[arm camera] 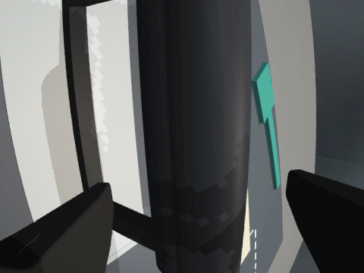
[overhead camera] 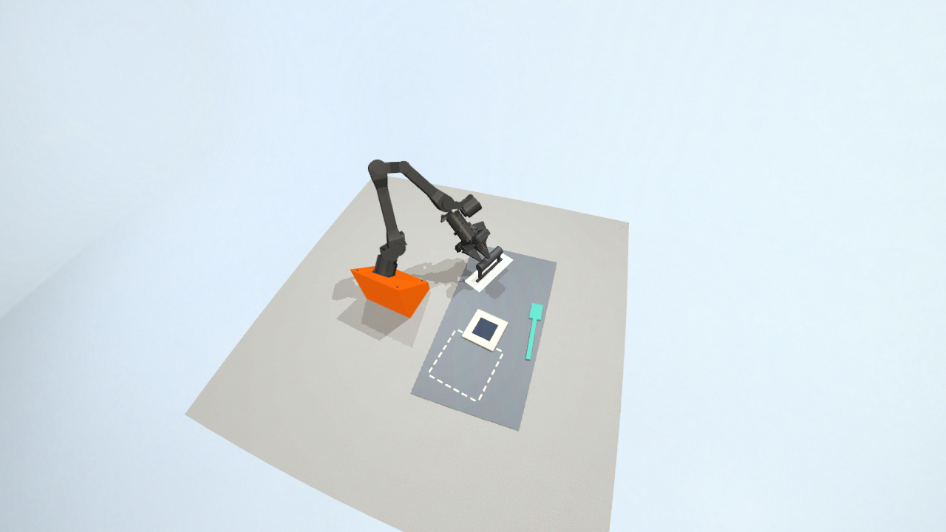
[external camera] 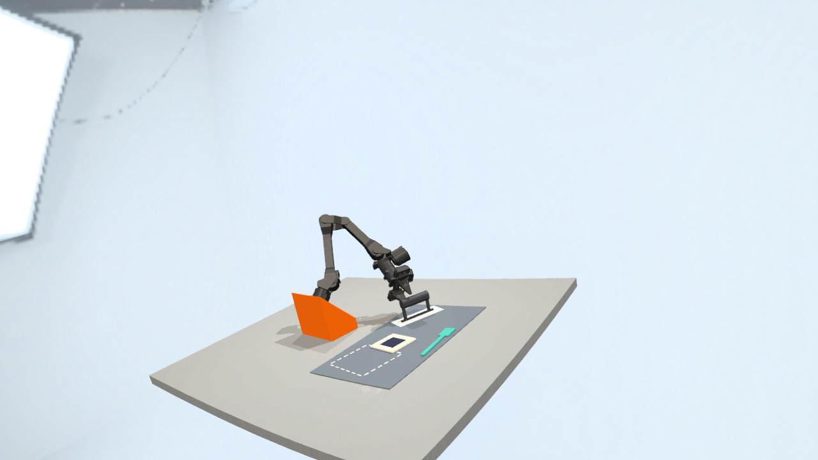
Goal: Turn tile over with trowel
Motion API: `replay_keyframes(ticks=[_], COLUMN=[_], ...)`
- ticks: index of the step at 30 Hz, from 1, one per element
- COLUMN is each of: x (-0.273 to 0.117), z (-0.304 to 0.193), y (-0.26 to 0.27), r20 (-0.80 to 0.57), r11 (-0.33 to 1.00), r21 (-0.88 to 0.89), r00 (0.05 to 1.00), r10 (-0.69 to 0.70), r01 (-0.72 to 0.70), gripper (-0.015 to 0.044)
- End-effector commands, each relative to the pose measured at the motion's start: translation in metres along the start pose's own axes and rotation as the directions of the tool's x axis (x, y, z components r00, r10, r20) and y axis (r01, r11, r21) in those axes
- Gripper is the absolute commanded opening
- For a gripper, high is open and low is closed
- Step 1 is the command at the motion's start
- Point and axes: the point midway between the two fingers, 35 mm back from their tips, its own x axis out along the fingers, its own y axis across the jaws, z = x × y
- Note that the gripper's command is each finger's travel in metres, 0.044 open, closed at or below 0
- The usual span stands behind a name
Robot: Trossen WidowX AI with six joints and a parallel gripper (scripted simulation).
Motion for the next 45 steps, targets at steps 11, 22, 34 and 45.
replay_keyframes(ticks=[11,22,34,45], x=[0.023,0.041,0.045,0.045], z=[0.0,-0.002,-0.002,-0.002], y=[0.001,0.001,0.001,0.001], r20=[-0.001,-0.002,-0.002,-0.002], r11=[1.0,1.0,1.0,1.0], r21=[0.0,0.0,0.0,0.0], r00=[1.0,1.0,1.0,1.0], r10=[0.003,0.004,0.004,0.004], r01=[-0.003,-0.004,-0.004,-0.004], gripper=[0.03,0.03,0.0129,0.0056])
